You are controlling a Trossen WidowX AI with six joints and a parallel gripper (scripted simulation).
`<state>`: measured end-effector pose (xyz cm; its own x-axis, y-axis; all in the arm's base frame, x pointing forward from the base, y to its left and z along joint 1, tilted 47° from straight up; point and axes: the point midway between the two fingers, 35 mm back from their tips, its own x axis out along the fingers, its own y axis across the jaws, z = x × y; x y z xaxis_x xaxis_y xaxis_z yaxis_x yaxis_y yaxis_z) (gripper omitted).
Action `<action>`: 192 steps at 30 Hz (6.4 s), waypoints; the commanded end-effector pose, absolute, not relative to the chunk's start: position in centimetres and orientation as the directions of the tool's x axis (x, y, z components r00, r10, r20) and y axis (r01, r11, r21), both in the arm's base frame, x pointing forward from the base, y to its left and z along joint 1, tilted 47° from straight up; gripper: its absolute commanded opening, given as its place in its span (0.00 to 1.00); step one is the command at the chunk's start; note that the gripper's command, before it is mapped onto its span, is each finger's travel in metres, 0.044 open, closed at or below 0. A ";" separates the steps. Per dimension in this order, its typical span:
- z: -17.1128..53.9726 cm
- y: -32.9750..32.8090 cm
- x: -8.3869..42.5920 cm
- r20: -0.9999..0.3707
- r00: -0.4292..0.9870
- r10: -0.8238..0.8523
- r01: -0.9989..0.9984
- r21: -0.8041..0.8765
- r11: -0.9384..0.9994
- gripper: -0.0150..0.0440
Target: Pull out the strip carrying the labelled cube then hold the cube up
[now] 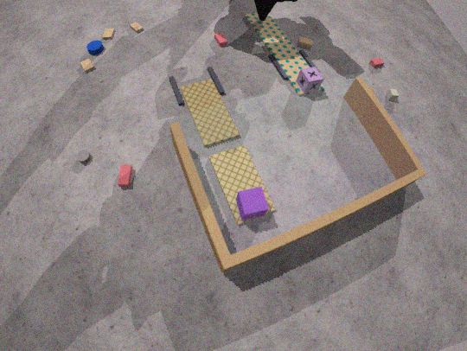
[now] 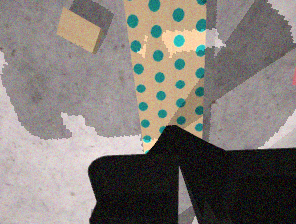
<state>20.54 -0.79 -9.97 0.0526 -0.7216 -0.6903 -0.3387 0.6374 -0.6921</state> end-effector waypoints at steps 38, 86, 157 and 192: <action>-9.8 -0.8 20.1 -0.689 0.048 -0.723 -0.342 -0.692 0.636 0.25; -9.4 7.3 33.4 -0.687 0.022 -0.727 -0.342 -0.688 0.640 1.00; -13.9 4.8 39.3 -0.689 0.025 -0.724 -0.335 -0.688 0.644 0.38; -9.0 5.7 29.8 -0.686 0.020 -0.727 -0.343 -0.688 0.640 0.25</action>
<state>31.05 6.09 -9.13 0.0268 -0.7280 -0.6851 -0.3448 0.6365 -0.6899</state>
